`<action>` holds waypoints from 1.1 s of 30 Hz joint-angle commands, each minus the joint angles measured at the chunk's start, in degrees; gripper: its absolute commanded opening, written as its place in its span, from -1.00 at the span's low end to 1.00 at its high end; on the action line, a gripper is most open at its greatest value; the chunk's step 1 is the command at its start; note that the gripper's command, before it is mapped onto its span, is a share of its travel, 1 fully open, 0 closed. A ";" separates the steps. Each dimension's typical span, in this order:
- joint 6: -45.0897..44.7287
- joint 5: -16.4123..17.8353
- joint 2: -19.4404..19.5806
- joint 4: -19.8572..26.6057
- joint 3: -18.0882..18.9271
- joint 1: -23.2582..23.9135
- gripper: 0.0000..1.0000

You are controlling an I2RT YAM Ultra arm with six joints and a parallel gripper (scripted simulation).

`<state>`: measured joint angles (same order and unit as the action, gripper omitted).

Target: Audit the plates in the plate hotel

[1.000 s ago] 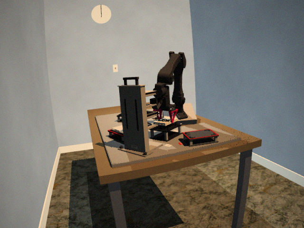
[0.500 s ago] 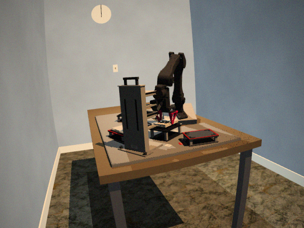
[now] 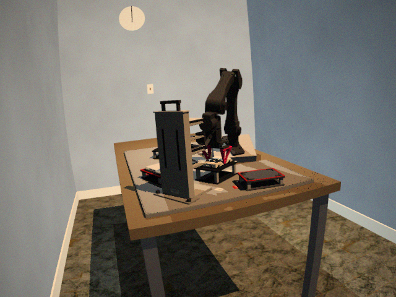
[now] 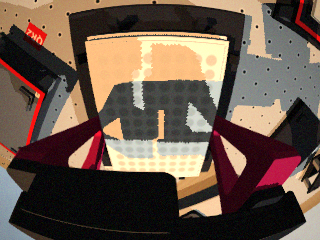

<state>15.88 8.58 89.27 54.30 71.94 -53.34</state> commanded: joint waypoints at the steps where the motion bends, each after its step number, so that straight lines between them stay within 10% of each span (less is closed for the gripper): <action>1: 0.43 -0.27 0.41 -1.38 -0.15 -0.15 0.71; 8: 0.23 -0.12 0.03 -1.31 -0.17 -0.10 0.71; 9: 0.23 -0.12 0.03 -1.31 -0.17 -0.10 1.00; 33: -0.77 0.31 -3.07 4.98 4.52 1.19 1.00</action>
<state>15.68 8.62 87.94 56.58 74.22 -53.04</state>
